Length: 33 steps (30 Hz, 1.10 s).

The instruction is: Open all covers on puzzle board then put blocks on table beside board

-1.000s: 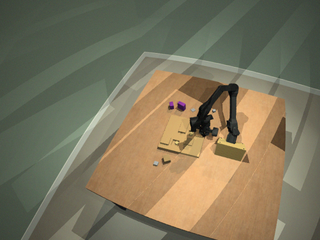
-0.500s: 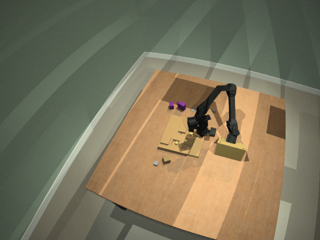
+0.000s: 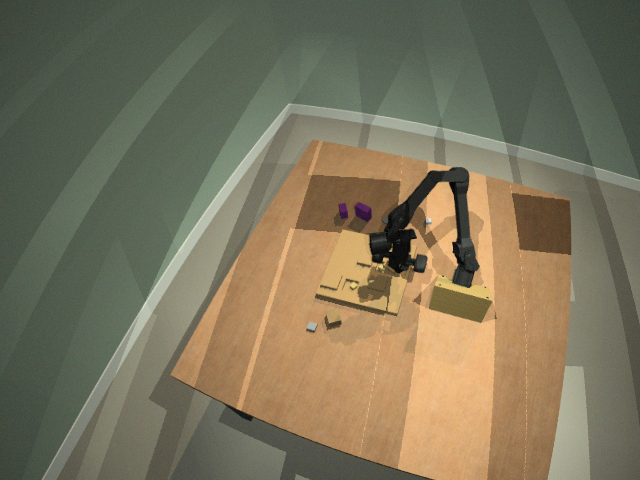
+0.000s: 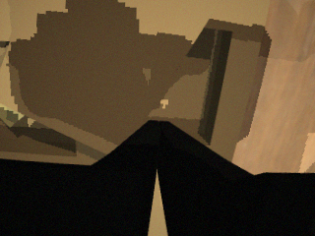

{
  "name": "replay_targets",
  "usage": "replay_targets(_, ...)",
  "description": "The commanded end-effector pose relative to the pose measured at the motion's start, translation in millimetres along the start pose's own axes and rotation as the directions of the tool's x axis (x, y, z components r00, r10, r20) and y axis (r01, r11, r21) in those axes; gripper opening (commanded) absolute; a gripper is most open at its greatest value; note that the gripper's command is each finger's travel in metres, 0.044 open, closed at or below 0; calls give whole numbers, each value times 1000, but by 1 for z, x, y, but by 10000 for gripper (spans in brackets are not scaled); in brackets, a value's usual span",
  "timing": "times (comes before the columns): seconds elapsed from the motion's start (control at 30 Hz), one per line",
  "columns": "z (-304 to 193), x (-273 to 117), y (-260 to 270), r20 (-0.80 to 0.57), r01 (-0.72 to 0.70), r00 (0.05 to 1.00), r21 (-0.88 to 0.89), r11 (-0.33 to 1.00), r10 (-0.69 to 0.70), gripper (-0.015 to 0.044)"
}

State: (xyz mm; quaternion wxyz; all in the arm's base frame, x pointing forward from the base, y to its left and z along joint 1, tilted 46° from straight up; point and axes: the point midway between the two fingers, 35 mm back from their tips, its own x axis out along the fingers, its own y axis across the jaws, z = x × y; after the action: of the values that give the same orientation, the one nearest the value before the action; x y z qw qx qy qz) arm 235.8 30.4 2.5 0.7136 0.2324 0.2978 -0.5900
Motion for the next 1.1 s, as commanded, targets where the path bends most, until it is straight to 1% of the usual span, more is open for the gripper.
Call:
replay_targets(0.0,1,1,5,3,-1,1000,1,1000,1,0)
replay_targets(1.07,11,1,39,3,-2,1000,2,1000,2,0)
